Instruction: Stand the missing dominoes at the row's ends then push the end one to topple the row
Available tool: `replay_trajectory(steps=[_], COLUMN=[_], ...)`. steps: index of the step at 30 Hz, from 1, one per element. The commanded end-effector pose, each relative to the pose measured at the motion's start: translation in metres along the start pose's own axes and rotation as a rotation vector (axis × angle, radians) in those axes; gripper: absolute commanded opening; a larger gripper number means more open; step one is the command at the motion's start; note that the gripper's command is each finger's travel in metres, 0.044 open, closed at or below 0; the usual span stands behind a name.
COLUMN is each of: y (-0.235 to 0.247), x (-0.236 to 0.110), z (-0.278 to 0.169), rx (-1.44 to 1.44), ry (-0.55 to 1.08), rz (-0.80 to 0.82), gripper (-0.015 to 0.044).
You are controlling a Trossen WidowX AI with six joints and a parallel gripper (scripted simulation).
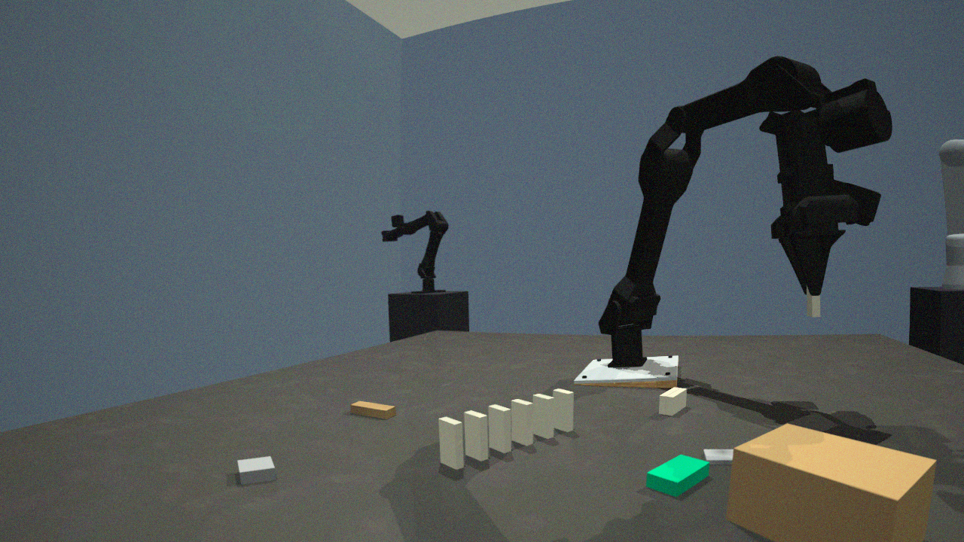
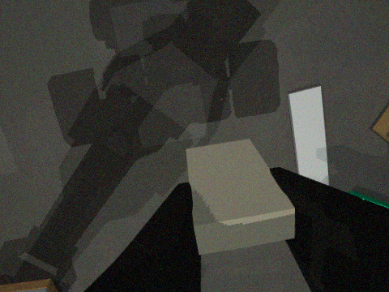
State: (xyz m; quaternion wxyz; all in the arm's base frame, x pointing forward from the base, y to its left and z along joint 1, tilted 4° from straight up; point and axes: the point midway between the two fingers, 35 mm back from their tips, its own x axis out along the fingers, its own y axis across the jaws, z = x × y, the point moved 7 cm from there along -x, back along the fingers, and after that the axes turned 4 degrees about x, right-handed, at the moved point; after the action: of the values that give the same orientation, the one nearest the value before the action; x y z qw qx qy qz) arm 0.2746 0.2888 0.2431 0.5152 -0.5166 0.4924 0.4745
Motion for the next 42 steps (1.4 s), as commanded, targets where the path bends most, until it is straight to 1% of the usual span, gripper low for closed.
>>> replay_trajectory(steps=[1,3,6,10,15,20,22,31,42], y=[0.000,-0.012,-0.035,-0.049,-0.050,-0.039,-0.037,-0.038,-0.044], x=[-0.005,-0.007,-0.009,-0.011,-0.012,-0.012,-0.012,-0.009,0.038], z=[-0.004,-0.026,-0.078,-0.142,-0.211,-0.268,-0.273,-0.273,-0.275], rx=[0.024,0.195,0.586,1.050,1.575,2.037,2.082,2.082,2.082], ry=[0.013,0.016,0.023,0.032,0.041,0.047,0.048,0.048,0.047], rz=[0.012,0.011,0.006,-0.002,-0.015,-0.032,-0.034,-0.034,-0.035], gripper=[0.0107,0.0107,0.0107,0.0107,0.0107,0.0107,0.0107,0.0107,0.0107])
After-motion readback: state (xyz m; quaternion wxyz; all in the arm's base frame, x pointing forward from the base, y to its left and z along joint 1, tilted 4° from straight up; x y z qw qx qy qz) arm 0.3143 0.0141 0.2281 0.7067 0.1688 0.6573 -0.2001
